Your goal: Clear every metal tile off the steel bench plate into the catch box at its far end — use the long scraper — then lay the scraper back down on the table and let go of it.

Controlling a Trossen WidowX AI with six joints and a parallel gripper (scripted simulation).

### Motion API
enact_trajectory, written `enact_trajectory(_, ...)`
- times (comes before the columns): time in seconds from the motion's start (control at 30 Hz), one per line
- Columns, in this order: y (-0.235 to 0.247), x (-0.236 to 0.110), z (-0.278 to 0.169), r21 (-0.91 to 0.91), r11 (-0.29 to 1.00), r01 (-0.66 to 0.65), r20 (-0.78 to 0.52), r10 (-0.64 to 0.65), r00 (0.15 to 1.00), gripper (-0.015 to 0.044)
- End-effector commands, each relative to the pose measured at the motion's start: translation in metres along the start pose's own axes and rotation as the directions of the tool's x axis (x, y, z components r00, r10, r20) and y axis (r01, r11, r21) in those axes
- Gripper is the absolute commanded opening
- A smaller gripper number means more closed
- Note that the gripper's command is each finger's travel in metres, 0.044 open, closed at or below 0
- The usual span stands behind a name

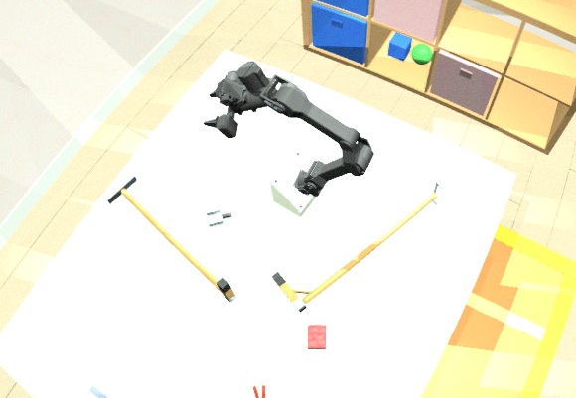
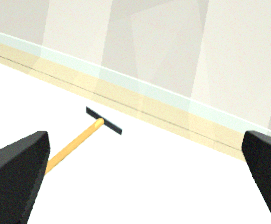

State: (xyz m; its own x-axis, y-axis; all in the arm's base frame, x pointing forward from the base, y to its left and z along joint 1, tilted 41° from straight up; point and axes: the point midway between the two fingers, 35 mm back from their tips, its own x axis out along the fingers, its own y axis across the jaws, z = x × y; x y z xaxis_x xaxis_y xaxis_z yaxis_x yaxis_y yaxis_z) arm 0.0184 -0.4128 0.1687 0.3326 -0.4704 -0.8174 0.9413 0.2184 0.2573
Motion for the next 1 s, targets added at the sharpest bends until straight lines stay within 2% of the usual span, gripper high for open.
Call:
enact_trajectory(0.0,0.01,0.0111,-0.0147,0.042,0.998,-0.045,-0.06,0.047,0.997,0.044)
enact_trajectory(0.97,0.015,0.0155,-0.021,0.06,0.996,-0.063,-0.088,0.069,0.994,0.044)
